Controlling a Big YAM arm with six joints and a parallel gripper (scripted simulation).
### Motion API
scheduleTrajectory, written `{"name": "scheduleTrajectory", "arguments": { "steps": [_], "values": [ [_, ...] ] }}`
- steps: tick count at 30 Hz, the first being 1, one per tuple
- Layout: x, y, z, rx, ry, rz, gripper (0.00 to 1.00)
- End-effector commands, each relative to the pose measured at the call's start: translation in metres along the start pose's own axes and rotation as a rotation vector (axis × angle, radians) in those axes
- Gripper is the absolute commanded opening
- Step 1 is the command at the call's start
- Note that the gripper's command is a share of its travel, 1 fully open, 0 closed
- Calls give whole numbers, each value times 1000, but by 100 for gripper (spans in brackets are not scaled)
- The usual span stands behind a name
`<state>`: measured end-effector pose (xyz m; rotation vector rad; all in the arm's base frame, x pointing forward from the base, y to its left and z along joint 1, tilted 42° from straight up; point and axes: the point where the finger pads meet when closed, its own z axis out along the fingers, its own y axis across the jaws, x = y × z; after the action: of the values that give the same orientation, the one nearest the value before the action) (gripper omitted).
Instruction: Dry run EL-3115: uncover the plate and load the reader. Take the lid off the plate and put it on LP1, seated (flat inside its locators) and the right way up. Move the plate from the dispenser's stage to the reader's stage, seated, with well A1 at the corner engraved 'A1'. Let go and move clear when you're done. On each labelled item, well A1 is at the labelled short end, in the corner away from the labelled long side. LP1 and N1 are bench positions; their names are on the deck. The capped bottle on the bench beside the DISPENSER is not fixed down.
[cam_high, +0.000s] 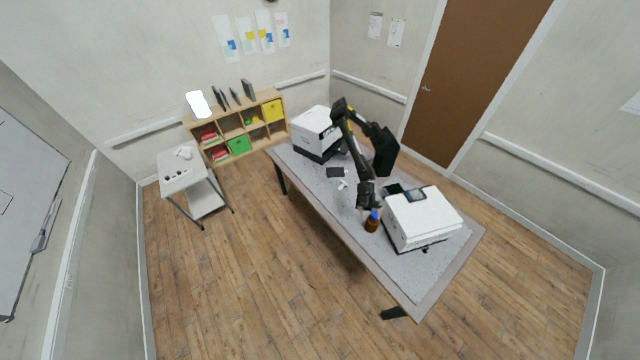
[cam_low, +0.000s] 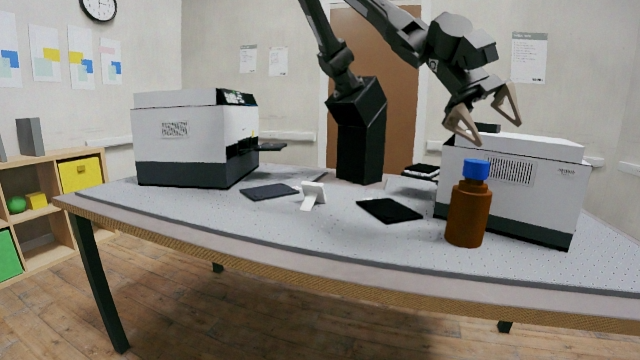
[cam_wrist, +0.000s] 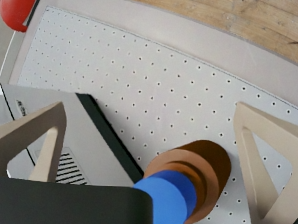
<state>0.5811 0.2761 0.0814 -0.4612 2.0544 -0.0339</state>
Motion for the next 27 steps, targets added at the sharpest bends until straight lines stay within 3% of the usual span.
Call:
{"name": "scheduleTrajectory", "arguments": {
  "steps": [1, 7, 10, 13, 19, 22, 24, 27],
  "values": [
    [-11, -14, -8, 10, -12, 38, 100],
    [-2, -38, -21, 13, -27, 14, 100],
    [-2, -40, -30, 75, 43, 64, 100],
    [1, -43, -38, 48, 23, 61, 100],
    [12, -60, -42, 58, 27, 44, 100],
    [18, -66, -51, 125, 104, 94, 100],
    [19, -69, -57, 105, 86, 94, 100],
    [24, -83, -67, 111, 75, 88, 100]
  ]
}}
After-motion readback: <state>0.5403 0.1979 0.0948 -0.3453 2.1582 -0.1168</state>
